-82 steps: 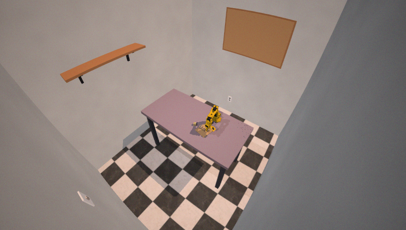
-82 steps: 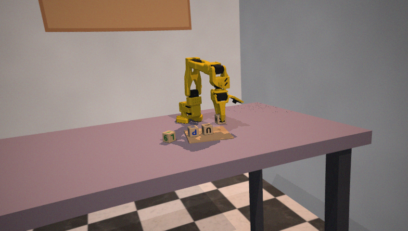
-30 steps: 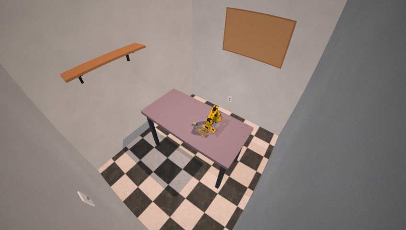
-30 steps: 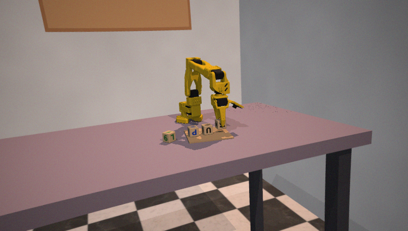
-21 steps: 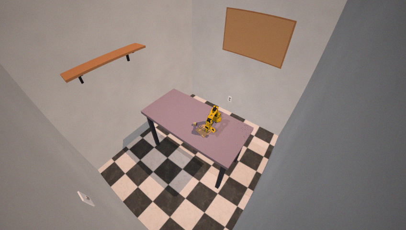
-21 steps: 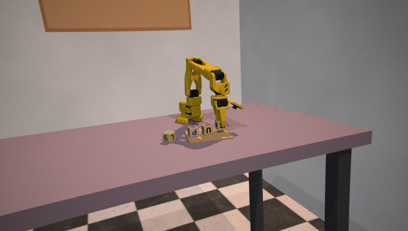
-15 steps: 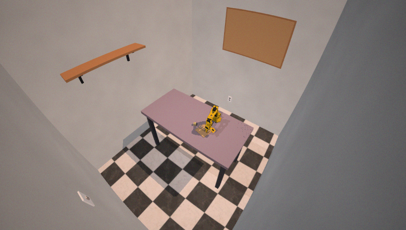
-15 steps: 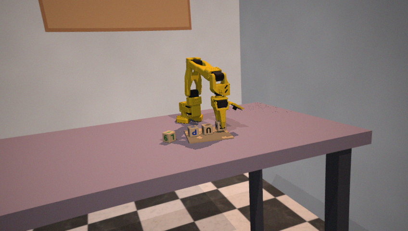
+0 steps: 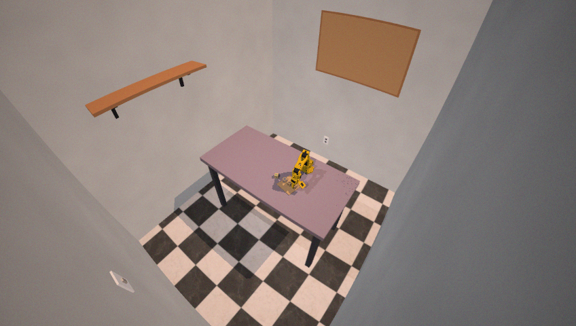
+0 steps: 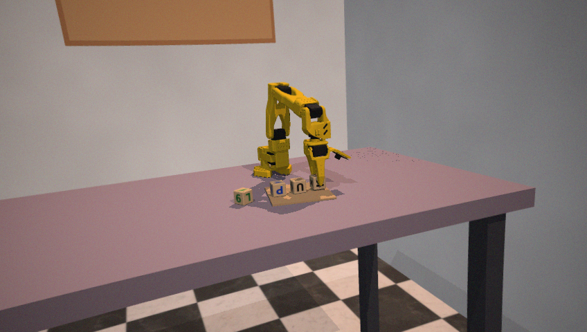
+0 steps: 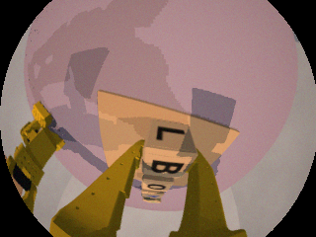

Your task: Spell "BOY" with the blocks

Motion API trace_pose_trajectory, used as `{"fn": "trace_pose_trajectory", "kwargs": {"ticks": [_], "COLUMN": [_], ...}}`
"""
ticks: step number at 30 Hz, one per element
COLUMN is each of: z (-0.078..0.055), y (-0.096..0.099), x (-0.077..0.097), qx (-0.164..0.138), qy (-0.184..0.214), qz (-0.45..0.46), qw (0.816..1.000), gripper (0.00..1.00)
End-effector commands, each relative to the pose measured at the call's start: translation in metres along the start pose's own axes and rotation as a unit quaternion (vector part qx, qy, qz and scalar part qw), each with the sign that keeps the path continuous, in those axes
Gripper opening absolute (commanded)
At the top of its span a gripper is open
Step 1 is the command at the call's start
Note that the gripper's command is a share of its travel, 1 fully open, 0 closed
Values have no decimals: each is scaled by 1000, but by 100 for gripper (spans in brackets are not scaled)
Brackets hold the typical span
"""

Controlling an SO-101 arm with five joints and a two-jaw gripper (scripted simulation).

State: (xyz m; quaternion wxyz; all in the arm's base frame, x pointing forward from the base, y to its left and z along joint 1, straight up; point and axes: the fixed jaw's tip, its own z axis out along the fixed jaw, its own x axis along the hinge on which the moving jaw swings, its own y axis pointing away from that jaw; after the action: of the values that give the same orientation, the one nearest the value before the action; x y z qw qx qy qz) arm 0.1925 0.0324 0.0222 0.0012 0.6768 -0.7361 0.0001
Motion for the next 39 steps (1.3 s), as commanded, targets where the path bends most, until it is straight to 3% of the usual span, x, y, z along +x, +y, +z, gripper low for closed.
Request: {"fn": "trace_pose_trajectory", "kwargs": {"ticks": [1,8,17,28,39], "z": [-7,-7,-7,-7,-7], "y": [-7,-7,-7,-7,-7], "x": [-2,-2,-2,-2,-2], "qx": [27,27,27,27,27], "qy": [-7,-7,-7,-7,-7], "qz": [0,0,0,0,0], "qw": [1000,1000,1000,1000,1000], "gripper": [0,1,16,18,26]}}
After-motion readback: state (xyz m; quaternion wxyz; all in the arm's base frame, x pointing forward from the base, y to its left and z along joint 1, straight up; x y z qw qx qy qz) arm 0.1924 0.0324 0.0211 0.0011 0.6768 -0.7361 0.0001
